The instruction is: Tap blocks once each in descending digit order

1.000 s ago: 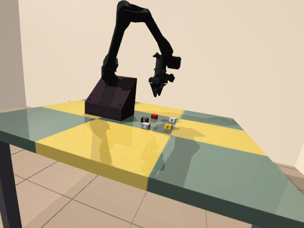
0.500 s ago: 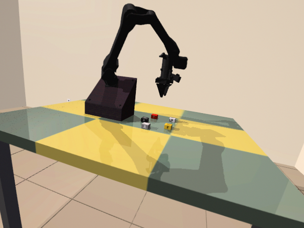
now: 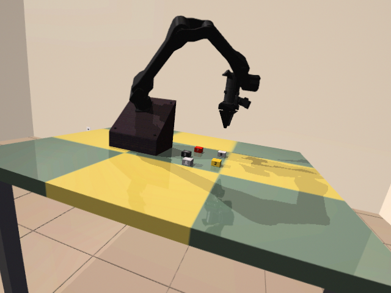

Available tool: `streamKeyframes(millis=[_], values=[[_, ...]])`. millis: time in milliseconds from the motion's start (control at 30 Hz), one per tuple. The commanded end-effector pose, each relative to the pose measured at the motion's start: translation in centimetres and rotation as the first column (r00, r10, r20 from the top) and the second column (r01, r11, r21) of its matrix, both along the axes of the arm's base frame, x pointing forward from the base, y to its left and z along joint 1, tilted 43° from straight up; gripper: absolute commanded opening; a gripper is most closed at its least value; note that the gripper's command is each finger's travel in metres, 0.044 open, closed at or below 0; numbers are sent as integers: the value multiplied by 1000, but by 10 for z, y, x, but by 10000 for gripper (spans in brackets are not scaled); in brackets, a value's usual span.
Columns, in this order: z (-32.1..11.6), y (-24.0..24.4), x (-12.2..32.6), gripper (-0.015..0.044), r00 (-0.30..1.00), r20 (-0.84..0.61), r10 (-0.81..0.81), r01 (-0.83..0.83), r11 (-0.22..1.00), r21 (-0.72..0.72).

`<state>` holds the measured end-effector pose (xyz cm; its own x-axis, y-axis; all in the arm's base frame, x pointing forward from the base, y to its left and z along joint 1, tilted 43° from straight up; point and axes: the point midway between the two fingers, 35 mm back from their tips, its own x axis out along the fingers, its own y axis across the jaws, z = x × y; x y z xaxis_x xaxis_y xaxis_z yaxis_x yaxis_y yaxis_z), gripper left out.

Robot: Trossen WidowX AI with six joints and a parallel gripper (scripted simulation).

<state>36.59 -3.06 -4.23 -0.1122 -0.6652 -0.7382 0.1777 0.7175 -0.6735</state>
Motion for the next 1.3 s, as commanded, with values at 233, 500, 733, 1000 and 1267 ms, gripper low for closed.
streamKeyframes(millis=[233,500,733,1000,1267], values=[[-1,-1,0,400,1000,-7,2,-2,1000,-4],[66,-72,-13,400,1000,-7,4,-4,1000,-3],[95,-102,-28,400,1000,-10,2,-2,1000,-12],[95,-102,-28,400,1000,-10,2,-2,1000,-12],[95,-102,-28,400,1000,-10,2,-2,1000,-12]])
